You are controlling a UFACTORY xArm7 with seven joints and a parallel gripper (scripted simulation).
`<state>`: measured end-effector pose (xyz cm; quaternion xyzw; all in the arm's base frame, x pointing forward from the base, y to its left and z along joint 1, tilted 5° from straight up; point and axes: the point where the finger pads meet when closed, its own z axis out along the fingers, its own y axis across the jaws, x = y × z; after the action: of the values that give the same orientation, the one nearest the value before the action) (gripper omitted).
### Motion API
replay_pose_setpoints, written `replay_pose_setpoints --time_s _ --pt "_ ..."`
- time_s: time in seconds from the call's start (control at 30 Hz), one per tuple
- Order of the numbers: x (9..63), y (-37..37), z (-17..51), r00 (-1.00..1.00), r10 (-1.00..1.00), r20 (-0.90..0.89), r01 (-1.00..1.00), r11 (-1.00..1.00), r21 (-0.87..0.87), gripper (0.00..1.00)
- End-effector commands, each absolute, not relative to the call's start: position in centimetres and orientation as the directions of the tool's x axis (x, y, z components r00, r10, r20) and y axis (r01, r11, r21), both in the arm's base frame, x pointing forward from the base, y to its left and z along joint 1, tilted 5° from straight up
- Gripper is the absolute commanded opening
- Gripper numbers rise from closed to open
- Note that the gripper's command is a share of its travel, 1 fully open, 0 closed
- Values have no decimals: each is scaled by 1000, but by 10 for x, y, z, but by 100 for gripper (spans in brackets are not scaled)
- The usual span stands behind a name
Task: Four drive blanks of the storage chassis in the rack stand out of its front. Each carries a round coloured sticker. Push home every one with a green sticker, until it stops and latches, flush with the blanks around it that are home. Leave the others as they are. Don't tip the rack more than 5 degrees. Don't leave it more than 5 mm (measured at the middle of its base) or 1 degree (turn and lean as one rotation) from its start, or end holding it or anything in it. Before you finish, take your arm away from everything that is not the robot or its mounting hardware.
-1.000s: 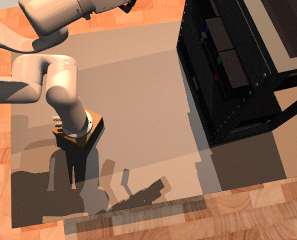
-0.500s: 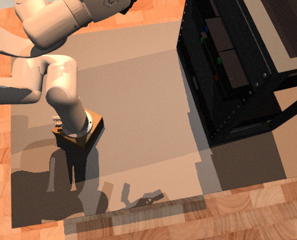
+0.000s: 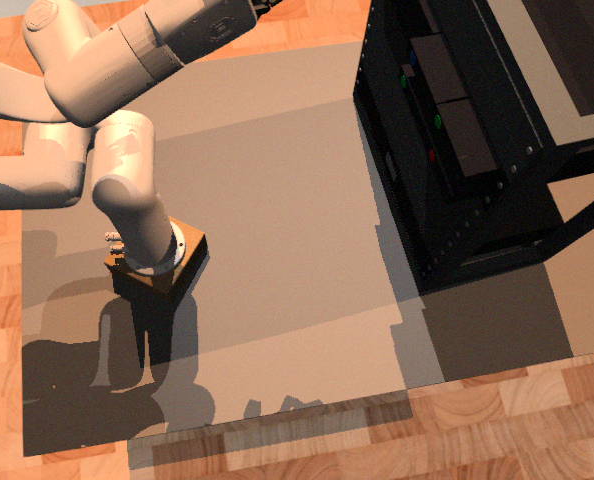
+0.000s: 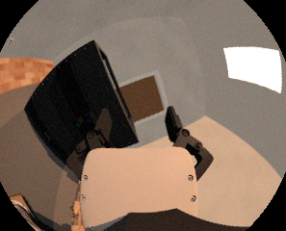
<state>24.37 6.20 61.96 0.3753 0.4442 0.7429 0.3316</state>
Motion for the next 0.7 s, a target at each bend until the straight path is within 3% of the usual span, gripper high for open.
replay_pose_setpoints --time_s 0.0,0.67 --pt "243 43 622 -500 771 394 -133 -518 845 100" --pt "245 -15 608 -484 470 738 -23 -850 526 100"
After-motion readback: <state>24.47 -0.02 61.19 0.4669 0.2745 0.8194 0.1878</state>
